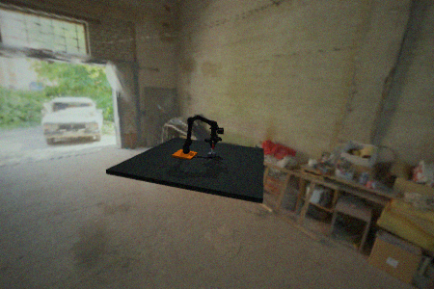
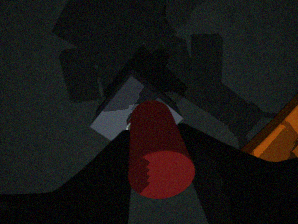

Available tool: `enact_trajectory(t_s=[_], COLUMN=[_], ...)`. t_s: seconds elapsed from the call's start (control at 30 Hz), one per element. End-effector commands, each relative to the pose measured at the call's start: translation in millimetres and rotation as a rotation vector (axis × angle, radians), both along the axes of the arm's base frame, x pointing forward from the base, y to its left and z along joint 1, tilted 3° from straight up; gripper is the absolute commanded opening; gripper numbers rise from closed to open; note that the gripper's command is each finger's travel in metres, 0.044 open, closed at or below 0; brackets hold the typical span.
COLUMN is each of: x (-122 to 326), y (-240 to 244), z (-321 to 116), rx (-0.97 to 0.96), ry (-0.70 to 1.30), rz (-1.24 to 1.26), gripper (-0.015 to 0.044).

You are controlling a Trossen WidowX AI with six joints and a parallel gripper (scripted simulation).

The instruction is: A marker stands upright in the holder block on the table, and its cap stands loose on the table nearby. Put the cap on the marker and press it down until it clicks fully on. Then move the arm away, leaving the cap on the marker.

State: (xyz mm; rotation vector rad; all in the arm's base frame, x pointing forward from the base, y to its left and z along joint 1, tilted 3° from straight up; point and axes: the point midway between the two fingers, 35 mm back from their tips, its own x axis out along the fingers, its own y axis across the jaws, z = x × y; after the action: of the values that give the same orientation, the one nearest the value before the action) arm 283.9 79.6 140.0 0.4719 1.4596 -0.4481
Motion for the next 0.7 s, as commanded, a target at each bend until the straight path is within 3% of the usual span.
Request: enact_trajectory(t_s=[0.0,0.67], x=[-6,-20], y=[9,30], z=[6,6], rx=[-0.003,-0.001], ry=[-0.010,-0.007], rz=[-0.006,-0.012], gripper=[0.0000,0.0000])
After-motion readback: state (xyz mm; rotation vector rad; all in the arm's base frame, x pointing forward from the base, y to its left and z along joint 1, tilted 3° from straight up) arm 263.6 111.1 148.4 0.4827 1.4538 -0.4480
